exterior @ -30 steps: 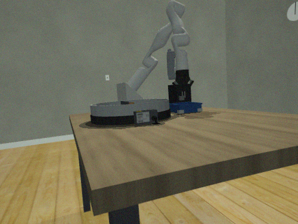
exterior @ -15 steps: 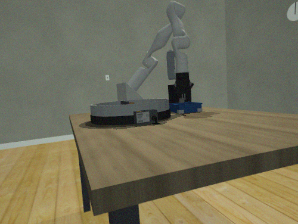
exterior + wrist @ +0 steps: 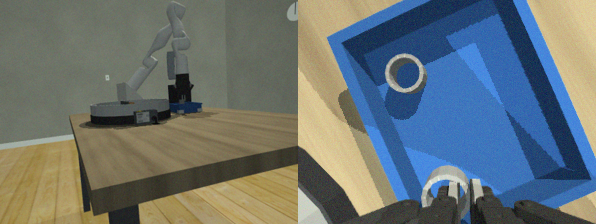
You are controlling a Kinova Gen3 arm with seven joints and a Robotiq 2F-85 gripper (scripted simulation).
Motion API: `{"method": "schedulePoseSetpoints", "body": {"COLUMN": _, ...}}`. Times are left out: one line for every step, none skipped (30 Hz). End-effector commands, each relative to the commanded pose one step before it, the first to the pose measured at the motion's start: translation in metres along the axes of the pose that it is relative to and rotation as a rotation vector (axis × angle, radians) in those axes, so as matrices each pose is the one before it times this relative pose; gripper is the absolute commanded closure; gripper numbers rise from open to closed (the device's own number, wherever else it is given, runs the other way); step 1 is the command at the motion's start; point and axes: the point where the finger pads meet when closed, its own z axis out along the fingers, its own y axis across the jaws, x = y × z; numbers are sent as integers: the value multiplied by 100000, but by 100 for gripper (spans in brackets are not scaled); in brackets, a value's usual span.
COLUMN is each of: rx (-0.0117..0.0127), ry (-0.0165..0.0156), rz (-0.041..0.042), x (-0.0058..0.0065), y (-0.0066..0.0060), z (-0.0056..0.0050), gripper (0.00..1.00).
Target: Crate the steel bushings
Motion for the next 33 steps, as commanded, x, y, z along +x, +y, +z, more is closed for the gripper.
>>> {"method": "schedulePoseSetpoints", "body": {"rx": -45, "ry": -99, "rz": 17, "x": -40, "y": 7, "z": 246, "gripper": 100}}
{"method": "schedulePoseSetpoints", "body": {"rx": 1, "ry": 6, "rz": 0, "x": 2, "y": 0, "z": 173, "gripper": 100}}
{"method": "schedulePoseSetpoints", "body": {"rx": 1, "ry": 6, "rz": 0, "x": 2, "y": 0, "z": 173, "gripper": 100}}
{"method": "schedulePoseSetpoints", "body": {"rx": 1, "ry": 6, "rz": 0, "x": 2, "y": 0, "z": 173, "gripper": 100}}
{"method": "schedulePoseSetpoints", "body": {"rx": 0, "ry": 0, "rz": 0, "x": 0, "y": 0, "z": 0, "gripper": 100}}
{"method": "schedulePoseSetpoints", "body": {"rx": 0, "ry": 0, "rz": 0, "x": 0, "y": 0, "z": 0, "gripper": 100}}
{"method": "schedulePoseSetpoints", "body": {"rx": 0, "ry": 0, "rz": 0, "x": 0, "y": 0, "z": 0, "gripper": 100}}
{"method": "schedulePoseSetpoints", "body": {"rx": 0, "ry": 0, "rz": 0, "x": 0, "y": 0, "z": 0, "gripper": 100}}
{"method": "schedulePoseSetpoints", "body": {"rx": 0, "ry": 0, "rz": 0, "x": 0, "y": 0, "z": 0, "gripper": 100}}
{"method": "schedulePoseSetpoints", "body": {"rx": 0, "ry": 0, "rz": 0, "x": 0, "y": 0, "z": 0, "gripper": 100}}
{"method": "schedulePoseSetpoints", "body": {"rx": 0, "ry": 0, "rz": 0, "x": 0, "y": 0, "z": 0, "gripper": 100}}
{"method": "schedulePoseSetpoints", "body": {"rx": 0, "ry": 0, "rz": 0, "x": 0, "y": 0, "z": 0, "gripper": 100}}
{"method": "schedulePoseSetpoints", "body": {"rx": 0, "ry": 0, "rz": 0, "x": 0, "y": 0, "z": 0, "gripper": 100}}
{"method": "schedulePoseSetpoints", "body": {"rx": 0, "ry": 0, "rz": 0, "x": 0, "y": 0, "z": 0, "gripper": 100}}
{"method": "schedulePoseSetpoints", "body": {"rx": 0, "ry": 0, "rz": 0, "x": 0, "y": 0, "z": 0, "gripper": 100}}
{"method": "schedulePoseSetpoints", "body": {"rx": 0, "ry": 0, "rz": 0, "x": 0, "y": 0, "z": 0, "gripper": 100}}
{"method": "schedulePoseSetpoints", "body": {"rx": -4, "ry": -15, "rz": -3, "x": -3, "y": 2, "z": 162, "gripper": 100}}
{"method": "schedulePoseSetpoints", "body": {"rx": 1, "ry": 6, "rz": 0, "x": 2, "y": 0, "z": 173, "gripper": 100}}
{"method": "schedulePoseSetpoints", "body": {"rx": 1, "ry": 6, "rz": 0, "x": 2, "y": 0, "z": 173, "gripper": 100}}
{"method": "schedulePoseSetpoints", "body": {"rx": 1, "ry": 6, "rz": 0, "x": 2, "y": 0, "z": 173, "gripper": 100}}
{"method": "schedulePoseSetpoints", "body": {"rx": 1, "ry": 6, "rz": 0, "x": 2, "y": 0, "z": 173, "gripper": 100}}
{"method": "schedulePoseSetpoints", "body": {"rx": 0, "ry": 0, "rz": 0, "x": 0, "y": 0, "z": 0, "gripper": 100}}
{"method": "schedulePoseSetpoints", "body": {"rx": 0, "ry": 0, "rz": 0, "x": 0, "y": 0, "z": 0, "gripper": 100}}
{"method": "schedulePoseSetpoints", "body": {"rx": 0, "ry": 0, "rz": 0, "x": 0, "y": 0, "z": 0, "gripper": 100}}
{"method": "schedulePoseSetpoints", "body": {"rx": 0, "ry": 0, "rz": 0, "x": 0, "y": 0, "z": 0, "gripper": 100}}
{"method": "schedulePoseSetpoints", "body": {"rx": 0, "ry": 0, "rz": 0, "x": 0, "y": 0, "z": 0, "gripper": 100}}
{"method": "schedulePoseSetpoints", "body": {"rx": 0, "ry": 0, "rz": 0, "x": 0, "y": 0, "z": 0, "gripper": 100}}
{"method": "schedulePoseSetpoints", "body": {"rx": 0, "ry": 0, "rz": 0, "x": 0, "y": 0, "z": 0, "gripper": 100}}
{"method": "schedulePoseSetpoints", "body": {"rx": 0, "ry": 0, "rz": 0, "x": 0, "y": 0, "z": 0, "gripper": 100}}
{"method": "schedulePoseSetpoints", "body": {"rx": 0, "ry": 0, "rz": 0, "x": 0, "y": 0, "z": 0, "gripper": 100}}
{"method": "schedulePoseSetpoints", "body": {"rx": 0, "ry": 0, "rz": 0, "x": 0, "y": 0, "z": 0, "gripper": 100}}
{"method": "schedulePoseSetpoints", "body": {"rx": 0, "ry": 0, "rz": 0, "x": 0, "y": 0, "z": 0, "gripper": 100}}
{"method": "schedulePoseSetpoints", "body": {"rx": 0, "ry": 0, "rz": 0, "x": 0, "y": 0, "z": 0, "gripper": 100}}
